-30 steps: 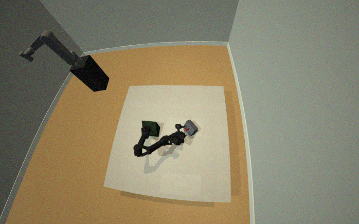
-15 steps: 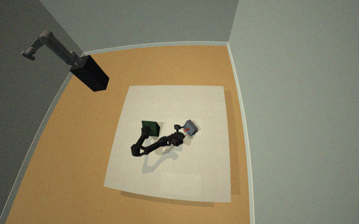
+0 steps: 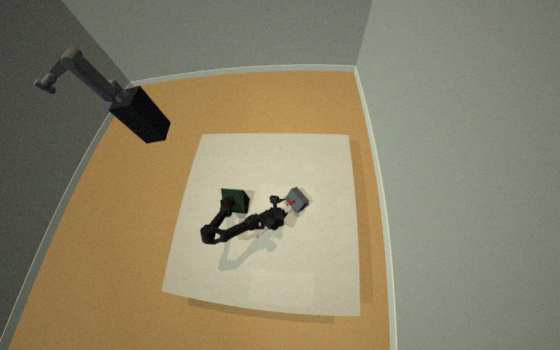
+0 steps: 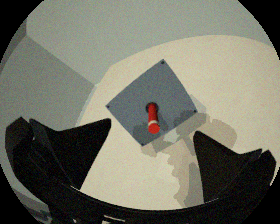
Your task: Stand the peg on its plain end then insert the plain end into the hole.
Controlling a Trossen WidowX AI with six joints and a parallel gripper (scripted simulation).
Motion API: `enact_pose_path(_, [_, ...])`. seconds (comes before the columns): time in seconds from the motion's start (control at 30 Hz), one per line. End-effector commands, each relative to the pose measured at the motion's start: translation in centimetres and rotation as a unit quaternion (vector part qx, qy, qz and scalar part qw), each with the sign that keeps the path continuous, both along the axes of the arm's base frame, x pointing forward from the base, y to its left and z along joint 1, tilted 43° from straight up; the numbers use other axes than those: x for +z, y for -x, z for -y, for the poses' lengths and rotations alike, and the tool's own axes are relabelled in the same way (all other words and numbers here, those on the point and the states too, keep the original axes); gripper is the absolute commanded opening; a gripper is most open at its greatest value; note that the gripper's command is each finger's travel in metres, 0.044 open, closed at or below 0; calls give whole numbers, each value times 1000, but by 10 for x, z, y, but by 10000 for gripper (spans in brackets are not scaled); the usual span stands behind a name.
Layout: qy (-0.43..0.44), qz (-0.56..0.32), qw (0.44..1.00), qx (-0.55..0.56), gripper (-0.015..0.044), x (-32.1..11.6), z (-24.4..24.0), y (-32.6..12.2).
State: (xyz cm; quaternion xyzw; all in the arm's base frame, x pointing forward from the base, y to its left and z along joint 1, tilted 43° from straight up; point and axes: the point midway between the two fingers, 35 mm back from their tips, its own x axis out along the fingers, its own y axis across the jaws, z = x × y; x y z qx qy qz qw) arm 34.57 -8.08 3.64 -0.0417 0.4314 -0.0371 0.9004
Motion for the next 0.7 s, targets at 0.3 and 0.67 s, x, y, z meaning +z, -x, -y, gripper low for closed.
enact_pose_path(0.3, [1, 3, 1000, 3, 440, 13, -1, 9])
enact_pose_path(0.67, [0, 2, 1000, 3, 440, 21, -2, 16])
